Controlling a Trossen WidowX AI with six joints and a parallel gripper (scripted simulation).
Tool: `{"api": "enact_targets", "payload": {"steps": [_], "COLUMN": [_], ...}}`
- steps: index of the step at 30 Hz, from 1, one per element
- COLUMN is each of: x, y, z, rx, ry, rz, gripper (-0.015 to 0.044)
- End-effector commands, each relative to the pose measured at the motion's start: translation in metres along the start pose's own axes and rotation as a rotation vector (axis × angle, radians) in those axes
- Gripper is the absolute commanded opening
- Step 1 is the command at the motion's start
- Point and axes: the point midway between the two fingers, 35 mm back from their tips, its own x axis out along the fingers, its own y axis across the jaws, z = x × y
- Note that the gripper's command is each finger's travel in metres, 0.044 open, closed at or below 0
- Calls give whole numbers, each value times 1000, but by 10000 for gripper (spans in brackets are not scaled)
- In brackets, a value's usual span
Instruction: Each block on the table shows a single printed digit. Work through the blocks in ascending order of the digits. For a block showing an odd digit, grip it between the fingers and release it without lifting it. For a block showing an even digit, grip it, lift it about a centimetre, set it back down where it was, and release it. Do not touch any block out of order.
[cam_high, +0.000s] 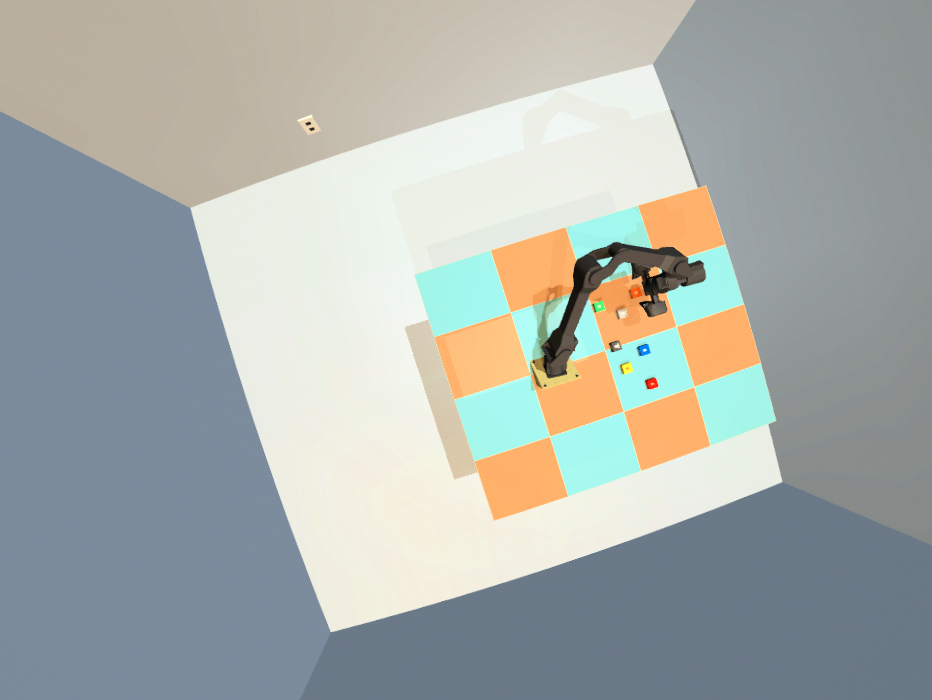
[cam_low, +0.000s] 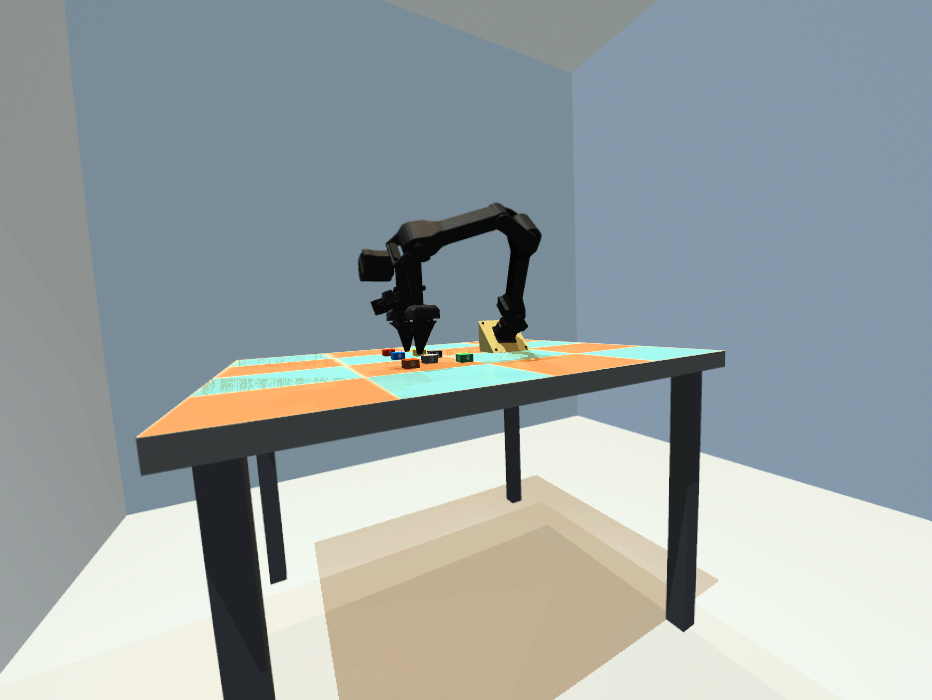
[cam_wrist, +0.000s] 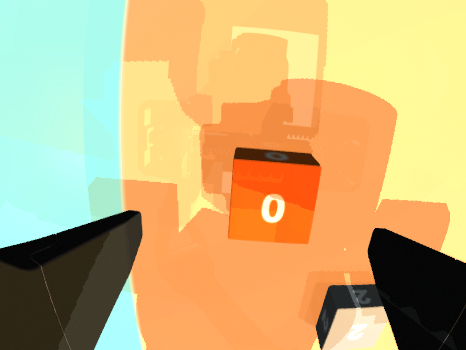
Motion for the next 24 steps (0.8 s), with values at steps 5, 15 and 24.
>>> {"api": "enact_targets", "payload": {"steps": [5,15,24], "x": [14,25,25], "y": [0,0,0], "z": [0,-1,-1], "rx": [1,0,0], "ry": [0,0,0], "rz": [-3,-2,-2], "gripper": [400,348,120]}}
